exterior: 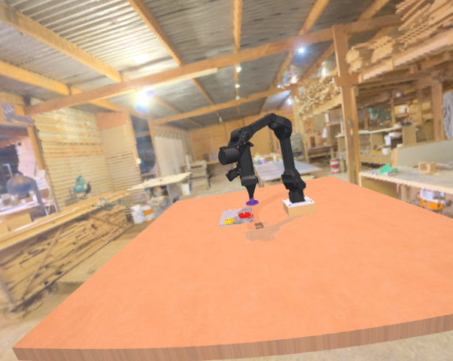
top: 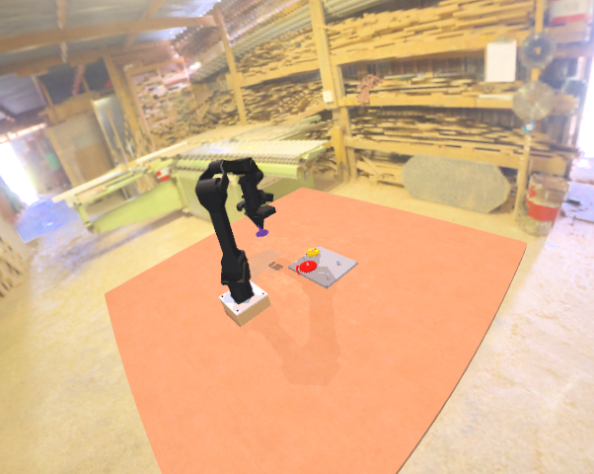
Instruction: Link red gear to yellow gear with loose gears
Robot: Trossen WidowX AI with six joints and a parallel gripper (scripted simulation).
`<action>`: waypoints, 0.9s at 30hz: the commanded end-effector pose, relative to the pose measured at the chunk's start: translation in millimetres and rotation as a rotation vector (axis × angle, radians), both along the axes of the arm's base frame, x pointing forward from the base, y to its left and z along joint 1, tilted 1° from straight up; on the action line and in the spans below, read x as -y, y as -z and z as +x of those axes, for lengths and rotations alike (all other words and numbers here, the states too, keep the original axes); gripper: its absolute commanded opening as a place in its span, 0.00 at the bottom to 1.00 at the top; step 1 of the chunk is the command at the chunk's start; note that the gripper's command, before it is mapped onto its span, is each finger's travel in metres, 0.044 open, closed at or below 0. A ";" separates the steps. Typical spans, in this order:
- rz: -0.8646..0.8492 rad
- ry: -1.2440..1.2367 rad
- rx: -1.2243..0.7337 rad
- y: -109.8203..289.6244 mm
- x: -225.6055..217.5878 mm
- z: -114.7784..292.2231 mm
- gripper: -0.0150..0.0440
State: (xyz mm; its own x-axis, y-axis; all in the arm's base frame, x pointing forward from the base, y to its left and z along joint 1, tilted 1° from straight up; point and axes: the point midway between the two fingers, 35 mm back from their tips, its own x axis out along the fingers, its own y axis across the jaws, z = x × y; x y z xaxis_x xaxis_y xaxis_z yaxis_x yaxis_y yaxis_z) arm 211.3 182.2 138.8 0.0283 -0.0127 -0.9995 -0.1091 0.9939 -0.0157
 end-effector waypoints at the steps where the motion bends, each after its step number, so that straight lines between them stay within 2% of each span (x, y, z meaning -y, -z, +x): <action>1: 0.010 0.003 0.007 -14.1 0.0 -1.6 0.25; 8: 0.010 0.003 0.007 -19.5 1.7 -2.0 0.25; 27: 0.008 0.003 0.009 0.4 27.8 28.5 0.25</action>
State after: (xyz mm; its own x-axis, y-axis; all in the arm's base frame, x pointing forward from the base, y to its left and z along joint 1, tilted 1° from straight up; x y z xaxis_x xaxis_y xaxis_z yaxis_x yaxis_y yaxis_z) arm 235.6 159.7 143.7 0.0440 -0.0052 -0.9990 -0.1051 0.9944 -0.0098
